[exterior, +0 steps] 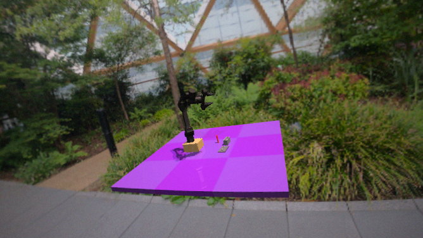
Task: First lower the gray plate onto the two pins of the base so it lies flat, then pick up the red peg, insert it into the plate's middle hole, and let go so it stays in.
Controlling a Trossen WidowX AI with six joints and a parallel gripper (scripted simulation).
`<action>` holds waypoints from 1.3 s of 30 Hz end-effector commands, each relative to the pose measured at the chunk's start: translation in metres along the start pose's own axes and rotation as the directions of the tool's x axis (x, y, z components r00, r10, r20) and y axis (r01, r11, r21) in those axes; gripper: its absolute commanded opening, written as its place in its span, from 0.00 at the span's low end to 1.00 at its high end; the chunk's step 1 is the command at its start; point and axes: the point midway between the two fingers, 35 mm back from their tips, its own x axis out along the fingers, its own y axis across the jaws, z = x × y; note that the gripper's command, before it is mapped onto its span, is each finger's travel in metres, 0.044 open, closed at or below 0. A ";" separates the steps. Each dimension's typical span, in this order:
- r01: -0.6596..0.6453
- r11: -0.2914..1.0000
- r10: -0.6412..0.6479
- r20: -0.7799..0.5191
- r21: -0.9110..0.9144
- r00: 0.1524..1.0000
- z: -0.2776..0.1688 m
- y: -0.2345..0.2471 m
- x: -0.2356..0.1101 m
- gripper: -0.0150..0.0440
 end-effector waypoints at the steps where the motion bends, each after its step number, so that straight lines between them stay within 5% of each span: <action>1: 0.000 1.000 0.000 0.000 0.000 1.000 0.000 0.000 0.000 0.98; 7: -0.169 0.965 0.190 -0.087 0.203 0.978 -0.029 0.046 0.058 1.00; 12: -0.367 0.853 0.452 -0.172 0.372 0.875 -0.045 0.115 0.113 1.00; 20: -0.624 0.602 0.797 -0.335 0.498 0.502 -0.039 0.238 0.157 1.00; 26: -0.745 0.452 0.846 -0.501 0.490 0.183 -0.028 0.303 0.160 1.00; 34: -0.749 0.448 0.844 -0.507 0.489 0.174 -0.031 0.305 0.163 1.00; 39: -0.749 0.448 0.844 -0.507 0.489 0.174 -0.061 0.356 0.173 1.00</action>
